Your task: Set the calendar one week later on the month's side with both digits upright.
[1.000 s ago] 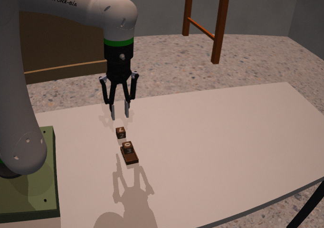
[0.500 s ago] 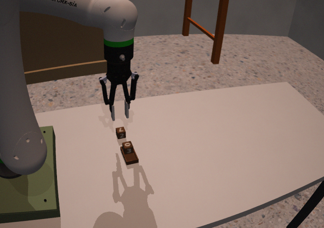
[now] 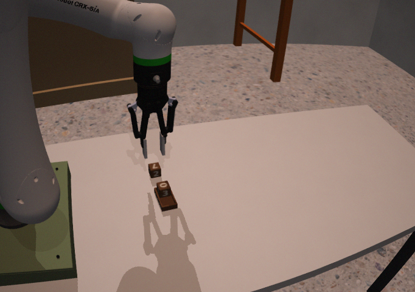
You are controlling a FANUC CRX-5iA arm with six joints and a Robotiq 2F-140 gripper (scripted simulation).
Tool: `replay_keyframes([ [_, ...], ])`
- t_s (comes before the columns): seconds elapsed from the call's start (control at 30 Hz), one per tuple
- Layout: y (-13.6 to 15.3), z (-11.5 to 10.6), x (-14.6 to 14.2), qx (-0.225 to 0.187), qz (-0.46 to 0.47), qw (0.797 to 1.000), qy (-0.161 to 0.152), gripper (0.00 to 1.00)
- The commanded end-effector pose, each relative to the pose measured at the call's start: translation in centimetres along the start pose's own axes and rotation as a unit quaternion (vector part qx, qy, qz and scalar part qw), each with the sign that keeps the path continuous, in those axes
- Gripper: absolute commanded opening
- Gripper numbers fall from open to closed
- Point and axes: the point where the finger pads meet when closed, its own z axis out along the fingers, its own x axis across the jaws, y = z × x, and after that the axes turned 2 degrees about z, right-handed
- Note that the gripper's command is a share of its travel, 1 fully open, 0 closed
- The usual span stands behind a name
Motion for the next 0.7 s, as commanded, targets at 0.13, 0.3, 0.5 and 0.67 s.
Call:
replay_keyframes([
  [0.13,0.0,0.8,0.0,0.000,0.000,1.000,0.000,0.29],
  [0.3,0.0,1.6,0.0,0.000,0.000,1.000,0.000,0.29],
  [0.5,0.0,2.5,0.0,0.000,0.000,1.000,0.000,0.29],
  [0.67,0.0,2.8,0.0,0.000,0.000,1.000,0.000,0.29],
])
